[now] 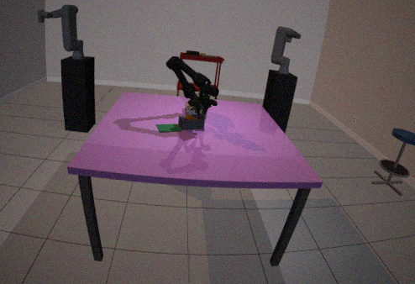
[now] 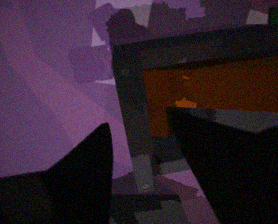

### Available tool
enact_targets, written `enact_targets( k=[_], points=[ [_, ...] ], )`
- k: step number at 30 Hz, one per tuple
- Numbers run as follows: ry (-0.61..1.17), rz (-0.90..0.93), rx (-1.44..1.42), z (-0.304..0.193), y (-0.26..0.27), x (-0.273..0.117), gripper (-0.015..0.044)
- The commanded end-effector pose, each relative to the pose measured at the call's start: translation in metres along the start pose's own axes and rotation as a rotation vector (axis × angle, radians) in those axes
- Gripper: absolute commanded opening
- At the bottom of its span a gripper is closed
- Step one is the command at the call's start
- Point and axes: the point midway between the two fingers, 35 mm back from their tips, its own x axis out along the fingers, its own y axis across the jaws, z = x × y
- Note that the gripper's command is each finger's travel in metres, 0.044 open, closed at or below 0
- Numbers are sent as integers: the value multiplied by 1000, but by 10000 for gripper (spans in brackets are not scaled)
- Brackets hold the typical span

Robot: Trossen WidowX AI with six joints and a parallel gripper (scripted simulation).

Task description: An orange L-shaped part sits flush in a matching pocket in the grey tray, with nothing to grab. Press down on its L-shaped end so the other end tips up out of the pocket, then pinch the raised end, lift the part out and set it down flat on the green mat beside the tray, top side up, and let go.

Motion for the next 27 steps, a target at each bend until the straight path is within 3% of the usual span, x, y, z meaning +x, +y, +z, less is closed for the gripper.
enact_targets(
  k=[1,27],
  points=[
    [1,-8,-9,-3,0,14,180],
    [1,-10,-9,-3,-1,48,180]
  ],
)
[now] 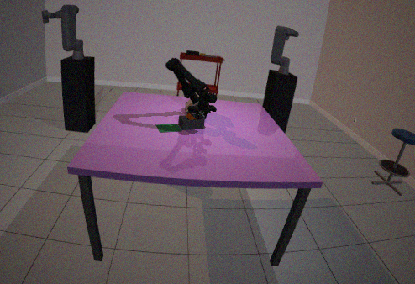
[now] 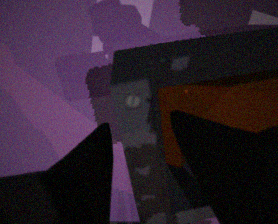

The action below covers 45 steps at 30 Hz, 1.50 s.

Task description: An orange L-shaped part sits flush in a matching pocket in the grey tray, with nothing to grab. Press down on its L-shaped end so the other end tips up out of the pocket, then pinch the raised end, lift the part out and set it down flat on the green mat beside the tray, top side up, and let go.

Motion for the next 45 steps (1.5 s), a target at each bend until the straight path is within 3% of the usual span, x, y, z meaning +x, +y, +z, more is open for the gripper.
enact_targets(
  k=[1,35,45],
  points=[
    [6,-9,-8,-2,-1,7,180],
    [5,-7,-8,-2,12,-9,180],
    [6,-5,-9,-1,1,-102,180]
  ],
)
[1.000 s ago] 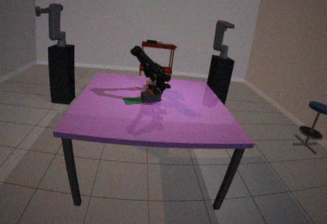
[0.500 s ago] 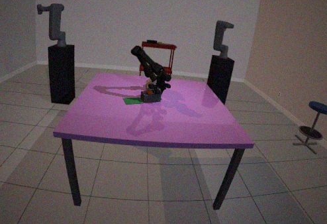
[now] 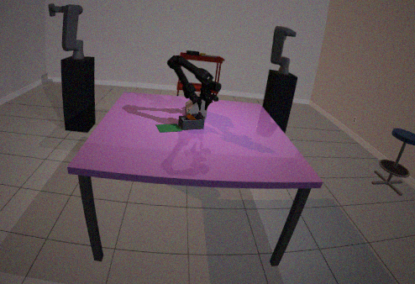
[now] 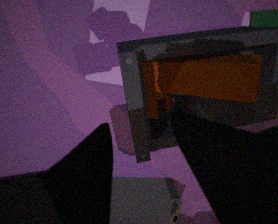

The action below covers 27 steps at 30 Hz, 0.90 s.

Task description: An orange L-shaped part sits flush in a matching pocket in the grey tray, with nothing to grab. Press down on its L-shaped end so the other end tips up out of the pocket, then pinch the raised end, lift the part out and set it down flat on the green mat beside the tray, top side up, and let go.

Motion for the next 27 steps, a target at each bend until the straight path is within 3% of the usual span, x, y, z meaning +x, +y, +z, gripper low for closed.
enact_targets(
  k=[1,27],
  points=[
    [-5,7,9,-3,-4,-28,180],
    [-13,3,4,-1,-3,-24,180]
  ],
)
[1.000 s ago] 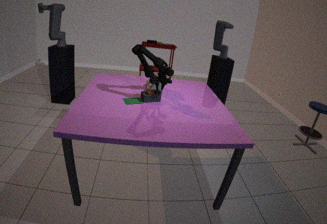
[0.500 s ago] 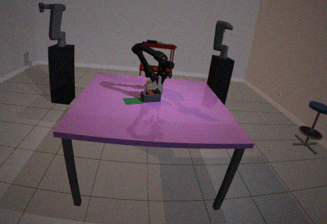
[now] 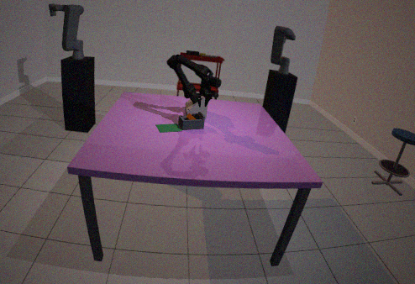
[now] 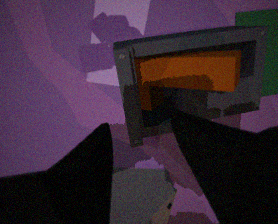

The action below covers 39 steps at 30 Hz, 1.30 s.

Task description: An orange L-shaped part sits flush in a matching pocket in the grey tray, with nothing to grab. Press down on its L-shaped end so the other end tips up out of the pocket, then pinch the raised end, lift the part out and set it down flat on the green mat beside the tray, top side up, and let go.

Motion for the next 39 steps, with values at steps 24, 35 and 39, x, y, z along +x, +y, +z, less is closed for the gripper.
enact_targets(
  k=[24,35,39],
  points=[
    [6,-7,1572,9,-77,-3,280],
    [5,-7,1573,9,-77,17,280],
    [5,-8,1573,9,-77,28,280]
  ],
)
